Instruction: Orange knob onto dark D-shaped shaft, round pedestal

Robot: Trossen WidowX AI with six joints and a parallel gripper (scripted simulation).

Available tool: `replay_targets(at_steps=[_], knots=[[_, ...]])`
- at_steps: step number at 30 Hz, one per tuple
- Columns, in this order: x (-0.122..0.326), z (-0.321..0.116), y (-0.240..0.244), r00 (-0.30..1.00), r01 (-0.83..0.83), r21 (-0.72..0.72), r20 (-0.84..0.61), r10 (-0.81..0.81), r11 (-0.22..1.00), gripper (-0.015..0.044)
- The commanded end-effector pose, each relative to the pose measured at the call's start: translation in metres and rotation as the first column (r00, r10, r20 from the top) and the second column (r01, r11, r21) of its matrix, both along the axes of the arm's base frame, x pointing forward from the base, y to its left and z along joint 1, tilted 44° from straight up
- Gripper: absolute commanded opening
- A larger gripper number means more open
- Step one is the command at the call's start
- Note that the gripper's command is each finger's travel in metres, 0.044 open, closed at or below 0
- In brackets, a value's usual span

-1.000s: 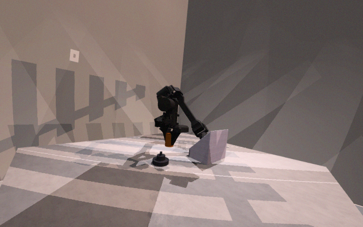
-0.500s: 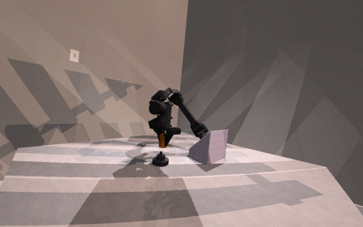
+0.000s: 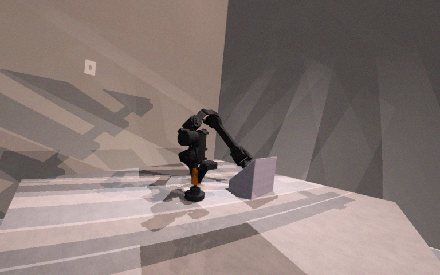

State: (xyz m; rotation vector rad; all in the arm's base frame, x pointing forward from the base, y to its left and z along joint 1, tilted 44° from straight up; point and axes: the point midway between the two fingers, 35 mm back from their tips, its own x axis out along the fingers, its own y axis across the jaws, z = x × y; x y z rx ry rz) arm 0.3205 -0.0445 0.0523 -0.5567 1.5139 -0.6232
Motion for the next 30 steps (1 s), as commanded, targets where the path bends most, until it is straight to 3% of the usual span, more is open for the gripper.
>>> replay_targets(at_steps=[1, 30], knots=[[0.0008, -0.0006, -0.0008, 1.000, -0.006, -0.003, 0.002, 0.006, 1.000, 0.0000], [0.0005, -0.0015, -0.0024, 1.000, -0.004, -0.003, 0.004, 0.004, 1.000, 0.0000]])
